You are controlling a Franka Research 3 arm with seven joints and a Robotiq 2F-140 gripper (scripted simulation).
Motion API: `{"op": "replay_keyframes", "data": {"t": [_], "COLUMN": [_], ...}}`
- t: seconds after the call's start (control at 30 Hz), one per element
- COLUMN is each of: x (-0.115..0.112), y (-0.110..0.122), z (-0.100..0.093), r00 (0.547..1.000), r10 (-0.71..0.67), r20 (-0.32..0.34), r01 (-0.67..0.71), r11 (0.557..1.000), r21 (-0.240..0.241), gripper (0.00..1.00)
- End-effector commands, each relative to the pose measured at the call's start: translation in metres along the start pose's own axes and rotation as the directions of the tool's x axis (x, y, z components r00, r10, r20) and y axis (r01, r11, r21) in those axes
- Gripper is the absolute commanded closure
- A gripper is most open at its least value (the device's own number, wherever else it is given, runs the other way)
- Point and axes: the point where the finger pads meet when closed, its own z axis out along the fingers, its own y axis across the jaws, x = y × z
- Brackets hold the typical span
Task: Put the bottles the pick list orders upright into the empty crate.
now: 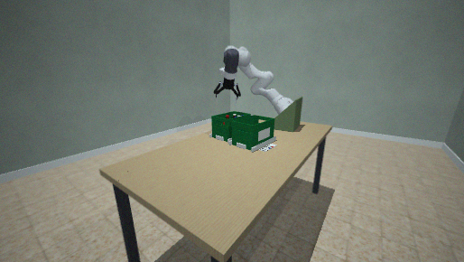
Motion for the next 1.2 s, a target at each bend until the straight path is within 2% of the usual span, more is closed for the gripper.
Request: {"op": "replay_keyframes", "data": {"t": [0.0,0.53,0.57,1.03,1.1,1.17], "x": [0.000,0.000,0.002,0.037,0.037,0.042], "y": [0.000,0.000,-0.001,-0.009,-0.009,-0.010], "z": [0.000,0.000,-0.004,-0.065,-0.065,-0.073], "r00": [1.000,1.000,1.000,1.000,1.000,1.000], "r10": [0.000,0.000,0.000,0.000,0.000,0.000], "r20": [0.000,0.000,0.000,0.000,0.000,0.000], "r01": [0.000,0.000,0.000,0.000,0.000,0.000], "r11": [1.000,1.000,1.000,1.000,1.000,1.000], "r21": [0.000,0.000,0.000,0.000,0.000,0.000], "gripper": [0.00,0.00,0.62,0.62,0.62,0.62]}}
